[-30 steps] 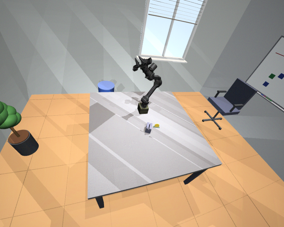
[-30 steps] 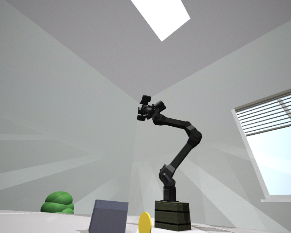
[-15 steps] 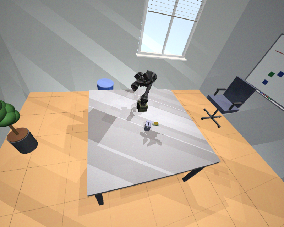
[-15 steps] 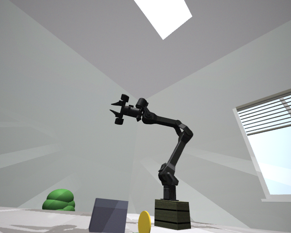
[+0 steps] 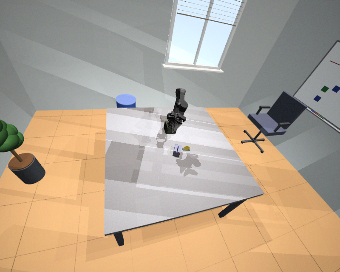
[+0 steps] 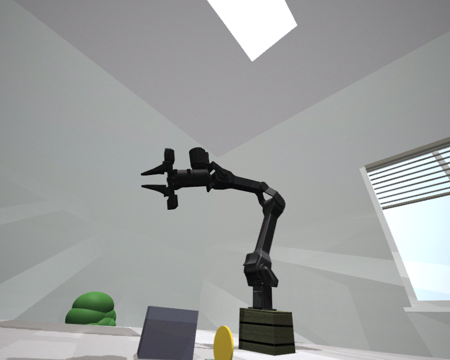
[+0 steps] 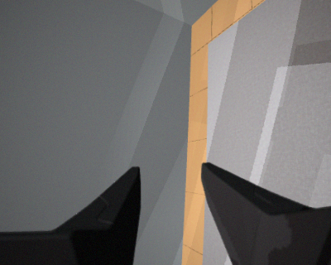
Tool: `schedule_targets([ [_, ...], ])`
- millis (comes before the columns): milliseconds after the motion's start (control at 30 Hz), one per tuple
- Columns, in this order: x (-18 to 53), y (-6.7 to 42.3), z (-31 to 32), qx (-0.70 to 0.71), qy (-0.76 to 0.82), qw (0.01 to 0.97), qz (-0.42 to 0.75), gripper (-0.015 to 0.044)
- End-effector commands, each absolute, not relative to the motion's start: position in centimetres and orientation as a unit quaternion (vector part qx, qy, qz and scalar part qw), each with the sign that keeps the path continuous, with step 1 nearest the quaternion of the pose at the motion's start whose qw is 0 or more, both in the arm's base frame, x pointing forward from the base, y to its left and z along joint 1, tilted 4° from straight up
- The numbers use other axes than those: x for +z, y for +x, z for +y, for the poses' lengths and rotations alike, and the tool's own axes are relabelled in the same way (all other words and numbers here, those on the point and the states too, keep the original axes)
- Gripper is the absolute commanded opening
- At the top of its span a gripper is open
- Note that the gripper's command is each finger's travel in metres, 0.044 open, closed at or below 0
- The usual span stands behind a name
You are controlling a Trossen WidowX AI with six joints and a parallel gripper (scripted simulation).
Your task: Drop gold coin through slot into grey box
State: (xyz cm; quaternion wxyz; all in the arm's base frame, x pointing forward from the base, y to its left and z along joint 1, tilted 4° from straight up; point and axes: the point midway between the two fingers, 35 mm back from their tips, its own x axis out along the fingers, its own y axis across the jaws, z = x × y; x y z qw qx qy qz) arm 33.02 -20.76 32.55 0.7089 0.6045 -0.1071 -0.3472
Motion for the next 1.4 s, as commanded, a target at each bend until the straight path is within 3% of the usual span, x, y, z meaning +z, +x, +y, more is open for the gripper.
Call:
schedule_targets([
  [0, 26.6, 35.5, -16.2, -0.354, 0.660, 0.663, 0.005, 0.0161],
  [300, 16.2, 35.4, -5.6, -0.419, 0.701, 0.535, 0.217, 0.0161],
  [600, 8.8, 29.4, 3.9, -0.552, 0.636, 0.392, 0.371, 0.0161],
  [1367, 3.5, 29.2, 5.3, -0.563, 0.627, 0.382, 0.379, 0.0161],
])
